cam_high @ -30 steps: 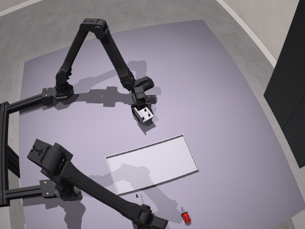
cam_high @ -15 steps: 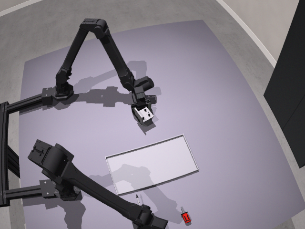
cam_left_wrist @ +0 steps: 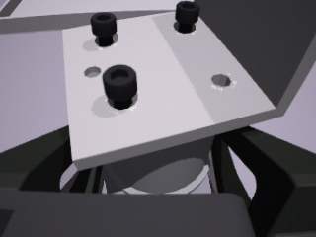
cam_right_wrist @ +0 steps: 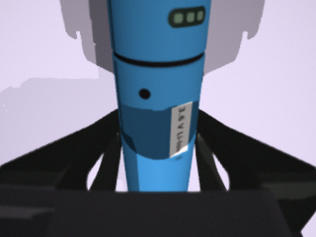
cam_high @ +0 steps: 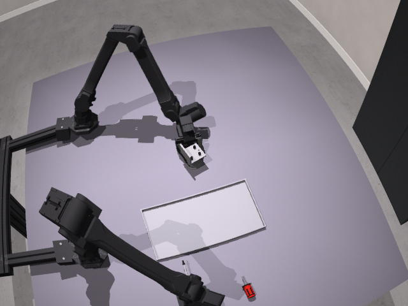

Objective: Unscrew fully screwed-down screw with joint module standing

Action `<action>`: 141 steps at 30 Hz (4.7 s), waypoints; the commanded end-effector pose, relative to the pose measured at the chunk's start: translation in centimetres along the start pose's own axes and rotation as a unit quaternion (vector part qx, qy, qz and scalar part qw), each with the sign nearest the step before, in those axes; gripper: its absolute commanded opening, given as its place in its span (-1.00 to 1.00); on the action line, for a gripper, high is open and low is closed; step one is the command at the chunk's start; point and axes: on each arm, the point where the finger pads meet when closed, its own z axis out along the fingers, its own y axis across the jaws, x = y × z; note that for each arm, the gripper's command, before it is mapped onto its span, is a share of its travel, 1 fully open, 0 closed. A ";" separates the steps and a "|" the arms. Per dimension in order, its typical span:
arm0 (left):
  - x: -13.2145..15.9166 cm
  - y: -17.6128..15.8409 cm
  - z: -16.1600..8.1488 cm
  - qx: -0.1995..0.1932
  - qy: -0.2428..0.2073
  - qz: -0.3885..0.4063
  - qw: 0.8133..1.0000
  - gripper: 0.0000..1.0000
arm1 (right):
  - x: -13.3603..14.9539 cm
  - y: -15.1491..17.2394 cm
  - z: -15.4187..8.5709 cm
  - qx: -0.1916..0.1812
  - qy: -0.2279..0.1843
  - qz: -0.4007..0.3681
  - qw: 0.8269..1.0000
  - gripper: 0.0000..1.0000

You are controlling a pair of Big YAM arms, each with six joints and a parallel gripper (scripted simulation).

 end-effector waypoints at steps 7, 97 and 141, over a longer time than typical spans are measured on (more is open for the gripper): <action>0.3 1.3 0.1 -0.009 -0.002 0.009 1.000 0.17 | -0.9 0.4 0.7 -0.008 -0.005 0.001 1.000 -0.17; 0.3 1.3 0.1 -0.009 -0.002 0.009 1.000 0.17 | -0.9 0.9 0.4 -0.012 -0.008 0.000 1.000 0.30; 0.3 1.3 0.1 -0.009 -0.002 0.009 1.000 0.17 | -1.3 1.7 -5.0 -0.023 -0.016 -0.001 1.000 0.30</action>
